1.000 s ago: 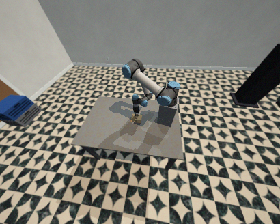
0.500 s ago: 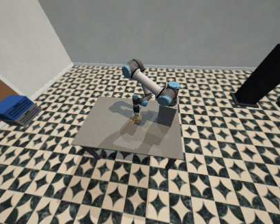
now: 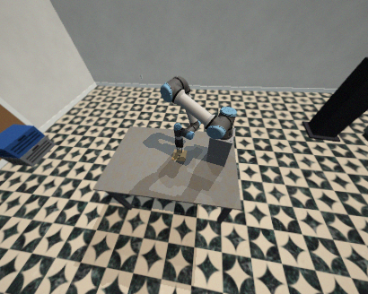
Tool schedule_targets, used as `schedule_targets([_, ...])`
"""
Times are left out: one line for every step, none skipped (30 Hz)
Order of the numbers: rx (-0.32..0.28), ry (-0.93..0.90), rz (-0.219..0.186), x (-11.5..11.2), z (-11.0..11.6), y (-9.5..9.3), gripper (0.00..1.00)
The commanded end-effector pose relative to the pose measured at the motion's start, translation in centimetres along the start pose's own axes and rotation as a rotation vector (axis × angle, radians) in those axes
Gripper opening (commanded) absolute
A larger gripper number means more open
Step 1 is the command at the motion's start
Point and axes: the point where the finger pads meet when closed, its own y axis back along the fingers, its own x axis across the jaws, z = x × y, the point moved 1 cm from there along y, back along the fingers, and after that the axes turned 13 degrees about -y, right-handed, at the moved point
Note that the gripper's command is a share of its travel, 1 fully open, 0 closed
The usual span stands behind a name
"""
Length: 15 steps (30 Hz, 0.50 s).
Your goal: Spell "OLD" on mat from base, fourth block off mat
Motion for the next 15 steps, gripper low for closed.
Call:
schedule_targets([0.000, 0.000, 0.001, 0.1, 0.0, 1.1, 0.79])
schedule_targets([0.000, 0.000, 0.001, 0.1, 0.0, 1.5, 0.79])
schedule_targets([0.000, 0.000, 0.001, 0.1, 0.0, 1.9, 0.79])
schedule_targets([0.000, 0.000, 0.001, 0.1, 0.0, 2.3, 0.79])
schedule_targets([0.000, 0.000, 0.001, 0.1, 0.0, 2.8, 0.79])
schedule_targets([0.000, 0.000, 0.001, 0.1, 0.0, 3.2, 0.79])
schedule_targets([0.000, 0.000, 0.001, 0.1, 0.0, 3.7, 0.79])
schedule_targets([0.000, 0.000, 0.001, 0.0, 0.0, 4.1, 0.79])
schedule_targets([0.000, 0.000, 0.001, 0.0, 0.0, 4.6, 0.79])
schedule_targets([0.000, 0.000, 0.001, 0.0, 0.0, 5.1, 0.79])
schedule_targets([0.000, 0.000, 0.001, 0.0, 0.0, 5.5, 0.79])
schedule_targets([0.000, 0.000, 0.001, 0.0, 0.0, 5.9, 0.79])
schedule_targets([0.000, 0.000, 0.001, 0.0, 0.0, 6.3, 0.79])
schedule_targets([0.000, 0.000, 0.001, 0.0, 0.0, 6.3, 0.79])
schedule_targets([0.000, 0.000, 0.001, 0.0, 0.0, 6.3, 0.79])
